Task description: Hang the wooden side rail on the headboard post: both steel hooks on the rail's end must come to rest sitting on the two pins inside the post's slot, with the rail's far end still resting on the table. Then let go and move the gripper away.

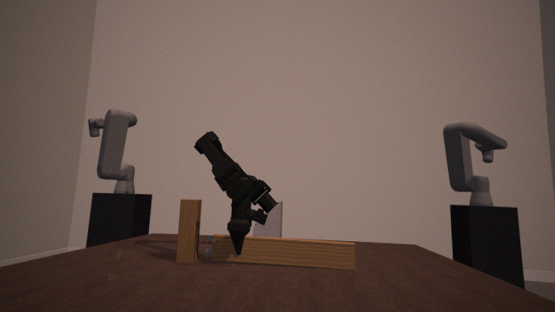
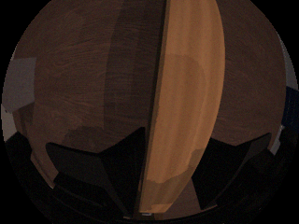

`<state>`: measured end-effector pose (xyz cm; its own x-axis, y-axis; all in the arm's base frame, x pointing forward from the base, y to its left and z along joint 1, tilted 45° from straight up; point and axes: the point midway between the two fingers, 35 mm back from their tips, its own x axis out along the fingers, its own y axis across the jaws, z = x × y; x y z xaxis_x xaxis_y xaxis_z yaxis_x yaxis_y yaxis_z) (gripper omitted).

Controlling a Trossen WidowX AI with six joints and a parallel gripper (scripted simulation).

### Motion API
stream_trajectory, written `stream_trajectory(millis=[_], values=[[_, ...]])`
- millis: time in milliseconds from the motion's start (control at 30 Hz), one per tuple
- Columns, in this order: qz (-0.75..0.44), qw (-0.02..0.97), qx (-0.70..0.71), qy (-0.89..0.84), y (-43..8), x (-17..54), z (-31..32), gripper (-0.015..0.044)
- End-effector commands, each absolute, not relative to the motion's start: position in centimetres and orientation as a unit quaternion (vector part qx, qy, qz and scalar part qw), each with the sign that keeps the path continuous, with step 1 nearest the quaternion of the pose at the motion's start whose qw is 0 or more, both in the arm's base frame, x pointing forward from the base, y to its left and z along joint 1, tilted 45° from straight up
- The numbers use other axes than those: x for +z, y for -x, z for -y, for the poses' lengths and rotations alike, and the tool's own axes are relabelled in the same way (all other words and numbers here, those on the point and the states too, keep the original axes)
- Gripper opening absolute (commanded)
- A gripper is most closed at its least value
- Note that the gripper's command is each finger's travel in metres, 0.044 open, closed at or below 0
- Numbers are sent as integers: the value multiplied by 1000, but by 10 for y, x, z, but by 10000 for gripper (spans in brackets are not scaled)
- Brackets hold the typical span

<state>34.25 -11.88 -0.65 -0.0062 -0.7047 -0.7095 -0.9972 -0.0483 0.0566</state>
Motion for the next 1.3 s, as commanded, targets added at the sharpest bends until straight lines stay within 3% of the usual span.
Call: stream_trajectory(millis=[0, 1267], values=[[-641, 243, 299, 664, -344, -5, 115, 0], [-641, 243, 299, 664, -344, 0, 111, 0]])
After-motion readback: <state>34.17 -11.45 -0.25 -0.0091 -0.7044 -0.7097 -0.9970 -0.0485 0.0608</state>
